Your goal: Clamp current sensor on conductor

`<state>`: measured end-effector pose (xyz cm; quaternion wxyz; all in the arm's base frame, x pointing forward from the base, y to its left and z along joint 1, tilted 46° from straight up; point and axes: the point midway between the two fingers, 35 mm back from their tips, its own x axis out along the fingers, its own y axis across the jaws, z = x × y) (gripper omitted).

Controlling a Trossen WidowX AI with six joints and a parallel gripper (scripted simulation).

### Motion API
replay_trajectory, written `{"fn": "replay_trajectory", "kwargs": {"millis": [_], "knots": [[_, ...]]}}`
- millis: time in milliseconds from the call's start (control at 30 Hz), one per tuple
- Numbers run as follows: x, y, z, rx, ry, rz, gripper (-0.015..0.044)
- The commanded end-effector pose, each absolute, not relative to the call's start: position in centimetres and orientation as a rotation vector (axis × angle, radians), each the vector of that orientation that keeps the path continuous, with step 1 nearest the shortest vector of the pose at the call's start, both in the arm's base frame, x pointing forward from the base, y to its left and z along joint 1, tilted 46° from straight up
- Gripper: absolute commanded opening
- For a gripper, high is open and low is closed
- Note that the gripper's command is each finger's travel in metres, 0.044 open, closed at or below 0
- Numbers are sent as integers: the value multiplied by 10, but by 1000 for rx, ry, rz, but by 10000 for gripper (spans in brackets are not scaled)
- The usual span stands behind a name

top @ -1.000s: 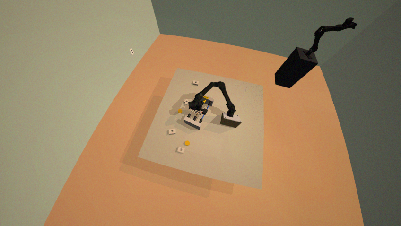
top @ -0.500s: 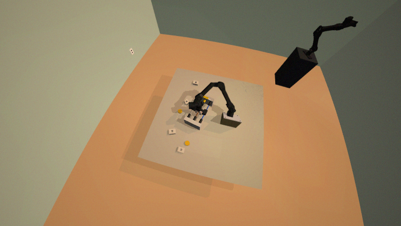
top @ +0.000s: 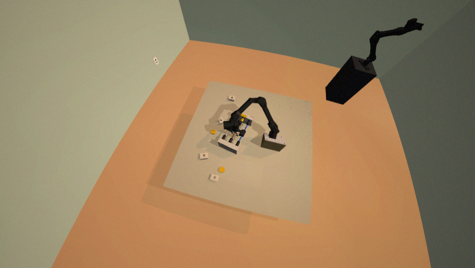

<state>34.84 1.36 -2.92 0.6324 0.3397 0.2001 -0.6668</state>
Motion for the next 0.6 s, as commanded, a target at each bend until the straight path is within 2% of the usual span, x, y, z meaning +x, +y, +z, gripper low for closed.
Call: {"fn": "replay_trajectory", "kwargs": {"millis": [0,367,567], "knots": [[349,14,-29,778,457,-1525,287],[349,14,-29,778,457,-1525,0],[349,14,-29,778,457,-1525,0]]}}
